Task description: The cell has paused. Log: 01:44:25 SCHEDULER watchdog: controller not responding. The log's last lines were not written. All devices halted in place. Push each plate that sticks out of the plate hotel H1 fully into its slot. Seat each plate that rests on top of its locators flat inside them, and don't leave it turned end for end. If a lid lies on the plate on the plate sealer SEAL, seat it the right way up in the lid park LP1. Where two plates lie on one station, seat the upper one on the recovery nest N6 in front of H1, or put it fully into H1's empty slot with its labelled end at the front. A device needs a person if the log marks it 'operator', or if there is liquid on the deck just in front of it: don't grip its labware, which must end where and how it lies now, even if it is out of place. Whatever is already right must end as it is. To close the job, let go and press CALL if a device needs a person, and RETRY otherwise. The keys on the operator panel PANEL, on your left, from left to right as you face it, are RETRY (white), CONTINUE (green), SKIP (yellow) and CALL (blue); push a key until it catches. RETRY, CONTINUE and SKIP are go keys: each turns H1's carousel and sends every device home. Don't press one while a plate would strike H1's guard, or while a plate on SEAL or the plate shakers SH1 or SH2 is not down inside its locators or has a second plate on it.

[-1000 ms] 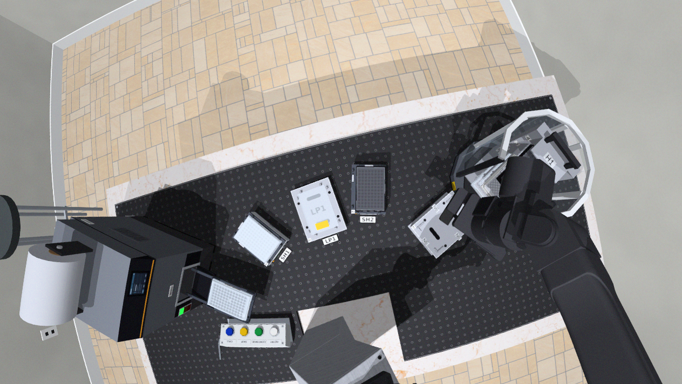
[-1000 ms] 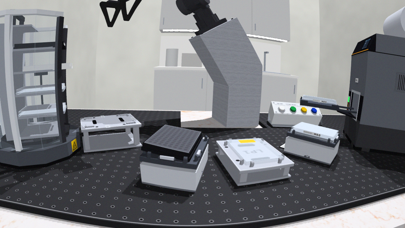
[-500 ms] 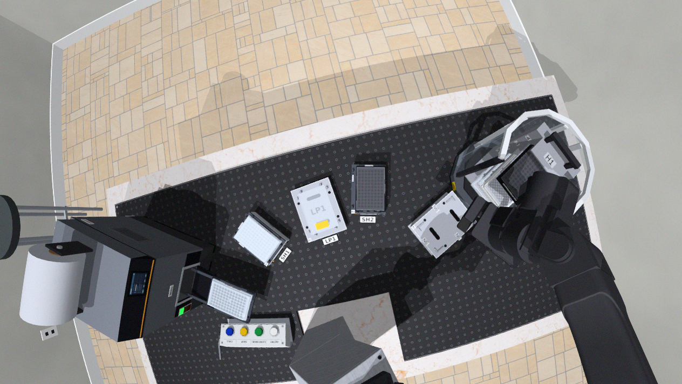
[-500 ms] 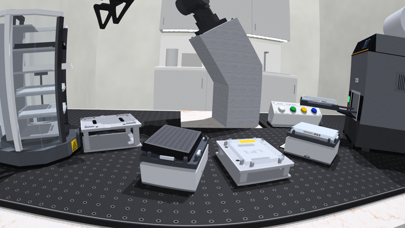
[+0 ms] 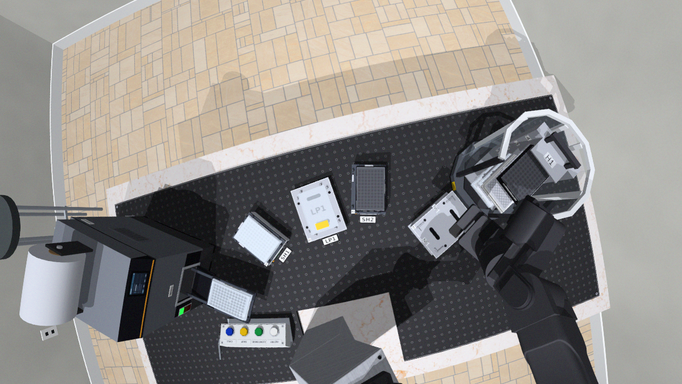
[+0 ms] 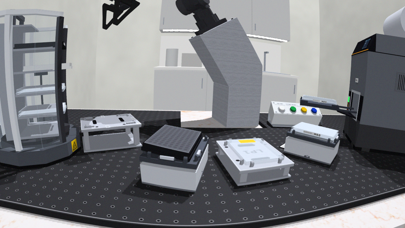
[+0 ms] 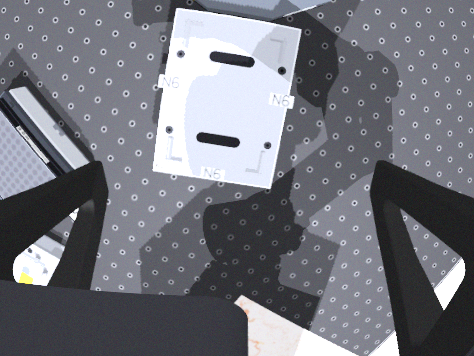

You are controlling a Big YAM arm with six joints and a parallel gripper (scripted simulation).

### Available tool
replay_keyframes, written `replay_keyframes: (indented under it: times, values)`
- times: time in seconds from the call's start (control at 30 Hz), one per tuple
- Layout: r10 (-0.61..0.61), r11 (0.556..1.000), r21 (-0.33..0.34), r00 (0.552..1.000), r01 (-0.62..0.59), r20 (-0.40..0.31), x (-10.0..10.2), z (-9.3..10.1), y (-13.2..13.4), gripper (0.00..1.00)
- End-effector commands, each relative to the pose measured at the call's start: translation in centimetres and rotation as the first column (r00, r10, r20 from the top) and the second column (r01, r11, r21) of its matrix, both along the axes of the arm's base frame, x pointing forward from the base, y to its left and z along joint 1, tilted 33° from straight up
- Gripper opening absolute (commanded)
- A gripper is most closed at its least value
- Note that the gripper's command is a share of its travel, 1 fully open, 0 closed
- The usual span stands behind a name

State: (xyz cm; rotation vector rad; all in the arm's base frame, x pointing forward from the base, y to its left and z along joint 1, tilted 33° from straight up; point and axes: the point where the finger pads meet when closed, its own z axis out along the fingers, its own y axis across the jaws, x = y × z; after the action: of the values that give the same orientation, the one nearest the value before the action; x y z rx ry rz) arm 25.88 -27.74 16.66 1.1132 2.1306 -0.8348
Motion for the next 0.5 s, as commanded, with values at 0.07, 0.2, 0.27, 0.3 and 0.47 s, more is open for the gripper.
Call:
replay_keyframes:
  times: [0.07, 0.2, 0.27, 0.3, 0.47]
  values:
    - [0.022, 0.994, -0.109, 0.996, -0.012, 0.091, 0.88, 0.68, 0.29, 1.00]
    - [0.020, 0.991, -0.133, 0.995, -0.006, 0.100, 0.94, -0.12, 0.25, 1.00]
    - [0.020, 0.985, -0.173, 0.991, 0.004, 0.135, 0.90, 0.16, 0.28, 1.00]
    - [0.020, 0.982, -0.188, 0.989, 0.008, 0.145, 0.91, -0.04, 0.27, 1.00]
    - [0.025, 0.962, -0.272, 0.977, 0.034, 0.212, 0.88, -0.17, 0.30, 1.00]
